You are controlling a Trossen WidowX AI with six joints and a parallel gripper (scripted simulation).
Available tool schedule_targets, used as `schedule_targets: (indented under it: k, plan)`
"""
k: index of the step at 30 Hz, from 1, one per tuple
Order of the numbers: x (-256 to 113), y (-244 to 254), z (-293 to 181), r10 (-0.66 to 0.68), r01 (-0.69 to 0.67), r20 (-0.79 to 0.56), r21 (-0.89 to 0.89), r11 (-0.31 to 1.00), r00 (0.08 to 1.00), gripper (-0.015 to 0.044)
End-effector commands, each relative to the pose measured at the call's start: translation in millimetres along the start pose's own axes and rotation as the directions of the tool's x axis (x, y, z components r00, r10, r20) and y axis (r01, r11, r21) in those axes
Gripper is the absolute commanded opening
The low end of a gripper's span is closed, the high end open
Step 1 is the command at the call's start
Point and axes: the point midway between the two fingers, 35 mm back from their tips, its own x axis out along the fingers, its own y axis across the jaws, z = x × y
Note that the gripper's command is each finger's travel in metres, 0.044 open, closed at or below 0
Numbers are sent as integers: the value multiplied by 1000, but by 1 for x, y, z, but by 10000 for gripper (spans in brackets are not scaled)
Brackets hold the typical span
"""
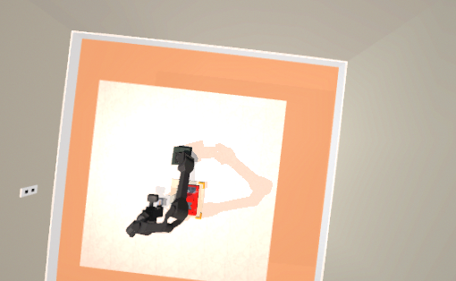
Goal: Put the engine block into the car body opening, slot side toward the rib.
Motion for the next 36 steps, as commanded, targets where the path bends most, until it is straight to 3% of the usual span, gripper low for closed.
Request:
schedule_targets:
  k: [1,28,36]
  plan:
    - [6,0,0,-1,1,4,4,1000,1000,440]
    - [46,0,1,-1,1,6,4,1000,1000,440]
    - [46,0,1,-1,1,6,4,1000,1000,230]
